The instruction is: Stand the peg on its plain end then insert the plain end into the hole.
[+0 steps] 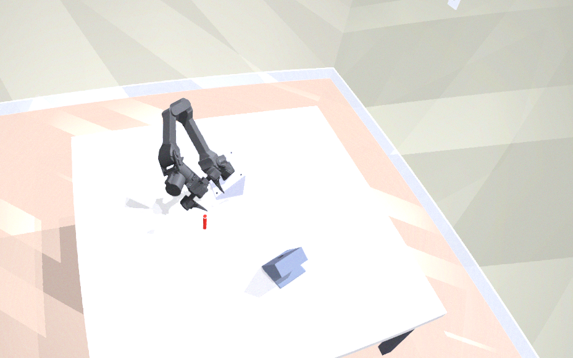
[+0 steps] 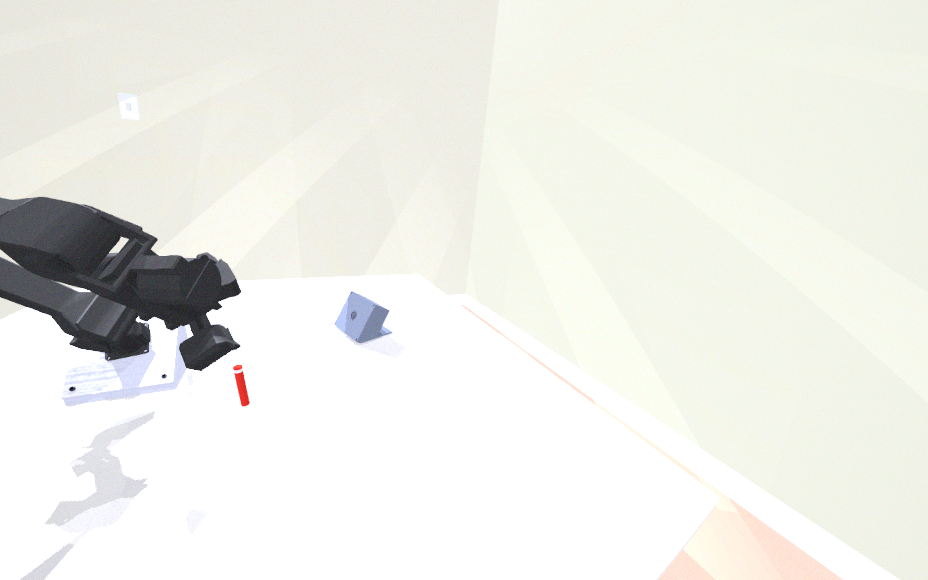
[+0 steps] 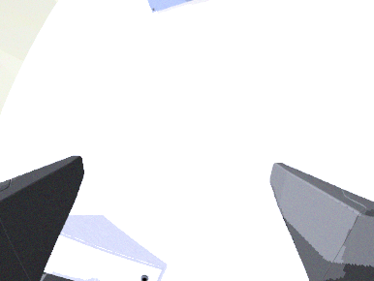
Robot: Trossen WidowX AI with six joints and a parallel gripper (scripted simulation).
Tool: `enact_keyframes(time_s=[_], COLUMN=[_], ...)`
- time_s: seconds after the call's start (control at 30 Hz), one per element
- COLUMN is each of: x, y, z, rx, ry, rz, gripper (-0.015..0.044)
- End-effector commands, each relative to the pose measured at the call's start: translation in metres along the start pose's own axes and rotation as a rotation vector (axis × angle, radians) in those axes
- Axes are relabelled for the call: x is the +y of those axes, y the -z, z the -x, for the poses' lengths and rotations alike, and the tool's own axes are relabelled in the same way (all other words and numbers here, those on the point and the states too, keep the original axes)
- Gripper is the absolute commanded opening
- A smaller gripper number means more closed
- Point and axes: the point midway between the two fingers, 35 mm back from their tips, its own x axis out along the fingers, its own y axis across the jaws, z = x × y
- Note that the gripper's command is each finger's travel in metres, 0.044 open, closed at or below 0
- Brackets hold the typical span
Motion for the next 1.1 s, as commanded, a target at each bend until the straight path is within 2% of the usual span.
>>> enact_keyframes(time_s=[0.0,0.3,0.6,0.83,1.07], x=[-0.003,-0.012,-0.022,-0.028,-0.028], y=[0.005,0.009,-0.001,-0.017,-0.017], z=[-0.004,-0.008,-0.005,-0.001,-0.001], rx=[0.138,0.378,0.553,0.626,0.627], ry=[0.029,0.151,0.347,0.518,0.523], rz=[-0.021,-0.011,0.057,0.138,0.141], gripper=[0.044,0.044,0.044,0.044,0.044])
